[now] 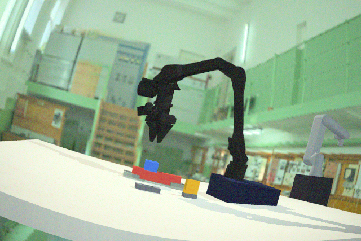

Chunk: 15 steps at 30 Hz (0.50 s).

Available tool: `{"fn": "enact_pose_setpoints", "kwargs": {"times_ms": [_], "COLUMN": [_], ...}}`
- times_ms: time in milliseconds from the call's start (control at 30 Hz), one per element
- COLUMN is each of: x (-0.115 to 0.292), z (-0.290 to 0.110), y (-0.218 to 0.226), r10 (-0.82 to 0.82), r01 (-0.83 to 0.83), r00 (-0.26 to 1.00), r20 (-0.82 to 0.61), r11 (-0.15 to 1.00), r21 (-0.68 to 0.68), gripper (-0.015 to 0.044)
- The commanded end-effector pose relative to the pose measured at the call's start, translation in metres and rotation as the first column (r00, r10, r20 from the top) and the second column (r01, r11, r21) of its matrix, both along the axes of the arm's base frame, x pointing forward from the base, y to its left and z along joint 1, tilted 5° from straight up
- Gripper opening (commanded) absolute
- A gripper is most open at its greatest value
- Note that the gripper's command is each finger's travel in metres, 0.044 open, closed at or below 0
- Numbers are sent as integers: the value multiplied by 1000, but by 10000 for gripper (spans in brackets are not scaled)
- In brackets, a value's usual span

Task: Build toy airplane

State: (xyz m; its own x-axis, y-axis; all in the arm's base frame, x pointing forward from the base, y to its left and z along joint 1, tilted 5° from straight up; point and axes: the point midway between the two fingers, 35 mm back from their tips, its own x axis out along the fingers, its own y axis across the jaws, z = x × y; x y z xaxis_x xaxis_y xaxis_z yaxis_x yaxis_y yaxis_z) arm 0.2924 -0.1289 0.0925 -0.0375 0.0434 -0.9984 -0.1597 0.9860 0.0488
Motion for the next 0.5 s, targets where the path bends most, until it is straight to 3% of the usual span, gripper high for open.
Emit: {"fn": "enact_pose_setpoints", "kwargs": {"times_ms": [0, 100, 467], "x": [1, 2, -28], "z": [1, 2, 11], "y": [-1, 10, 171], "r10": [-40, -40, -40], "r01": [40, 40, 40], "r00": [999, 999, 999], "r20": [0, 1, 5], "r11": [999, 999, 999], "r21": [-5, -5, 4], "gripper": [440, 440, 440]}}
